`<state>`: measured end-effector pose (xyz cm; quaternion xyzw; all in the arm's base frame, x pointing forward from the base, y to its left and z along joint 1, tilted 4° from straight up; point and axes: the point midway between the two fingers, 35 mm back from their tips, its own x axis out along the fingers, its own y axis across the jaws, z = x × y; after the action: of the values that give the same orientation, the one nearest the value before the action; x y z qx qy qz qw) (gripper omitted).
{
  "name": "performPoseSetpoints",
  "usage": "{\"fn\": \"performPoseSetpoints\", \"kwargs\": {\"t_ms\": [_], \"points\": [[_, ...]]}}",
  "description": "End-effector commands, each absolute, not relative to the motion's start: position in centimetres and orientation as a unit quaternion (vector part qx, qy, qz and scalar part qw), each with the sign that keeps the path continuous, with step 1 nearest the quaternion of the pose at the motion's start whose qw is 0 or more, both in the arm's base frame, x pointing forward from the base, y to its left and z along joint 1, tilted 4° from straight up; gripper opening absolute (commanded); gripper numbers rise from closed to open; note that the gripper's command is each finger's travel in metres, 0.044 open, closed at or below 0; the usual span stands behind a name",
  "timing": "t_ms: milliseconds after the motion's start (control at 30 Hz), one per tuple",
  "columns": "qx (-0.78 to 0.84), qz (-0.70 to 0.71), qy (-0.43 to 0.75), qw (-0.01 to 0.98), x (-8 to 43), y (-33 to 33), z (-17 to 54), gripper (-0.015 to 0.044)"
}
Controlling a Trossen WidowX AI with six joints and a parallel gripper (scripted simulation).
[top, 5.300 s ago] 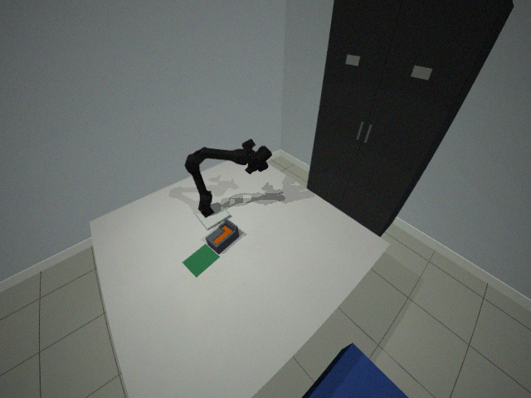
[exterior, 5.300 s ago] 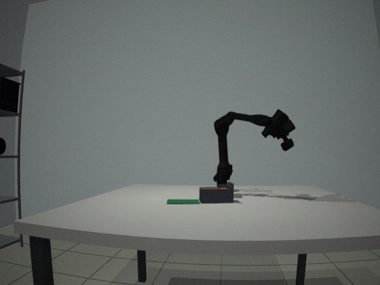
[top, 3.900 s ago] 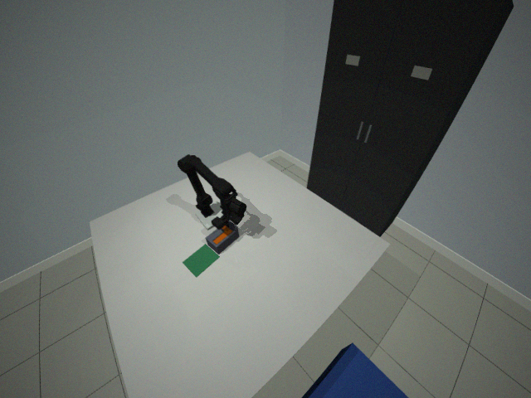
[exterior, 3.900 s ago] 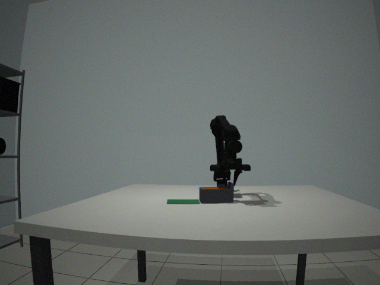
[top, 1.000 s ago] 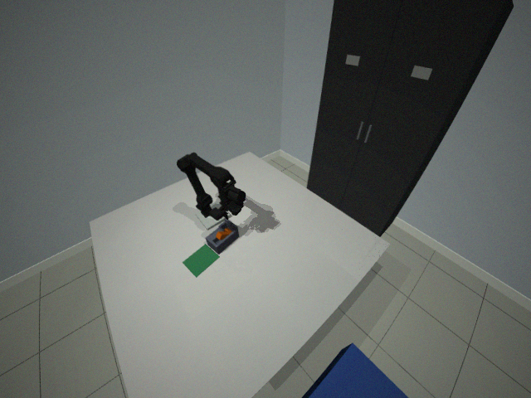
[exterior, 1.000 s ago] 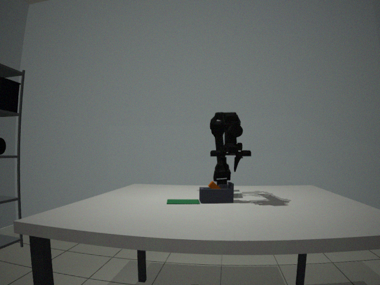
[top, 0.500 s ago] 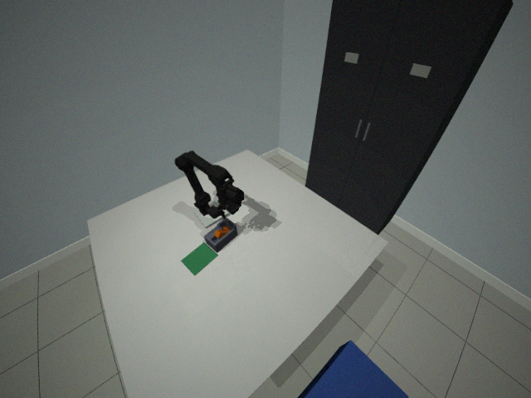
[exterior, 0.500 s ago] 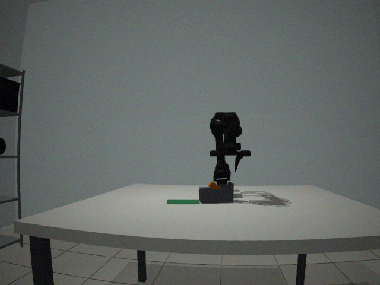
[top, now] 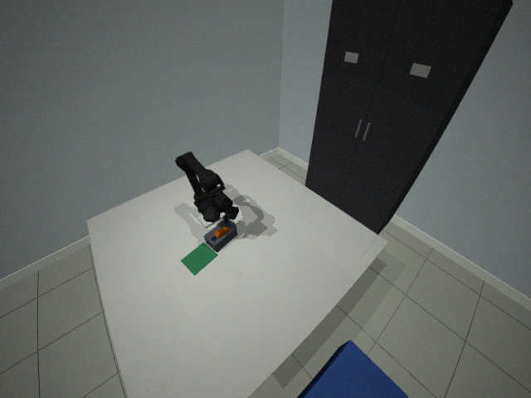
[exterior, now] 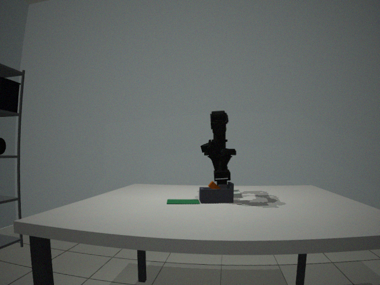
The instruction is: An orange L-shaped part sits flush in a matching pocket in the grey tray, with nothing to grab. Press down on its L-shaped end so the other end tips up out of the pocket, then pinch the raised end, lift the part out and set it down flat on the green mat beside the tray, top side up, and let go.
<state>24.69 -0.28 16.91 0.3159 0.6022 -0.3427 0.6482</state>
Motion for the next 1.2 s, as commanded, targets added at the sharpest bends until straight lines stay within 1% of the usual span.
{"fn": "performPoseSetpoints", "kwargs": {"t_ms": [0, 200, 467, 1167], "points": [[0.443, -0.469, 0.517, 0.562, 25.1, -2.5, 17.0, 0.028], [0.443, -0.469, 0.517, 0.562, 25.2, -2.5, 16.9, 0.028], [0.442, -0.469, 0.517, 0.562, 25.2, -2.7, 14.0, 0.028], [0.442, -0.469, 0.517, 0.562, 25.4, -3.0, 11.1, 0.028]]}}
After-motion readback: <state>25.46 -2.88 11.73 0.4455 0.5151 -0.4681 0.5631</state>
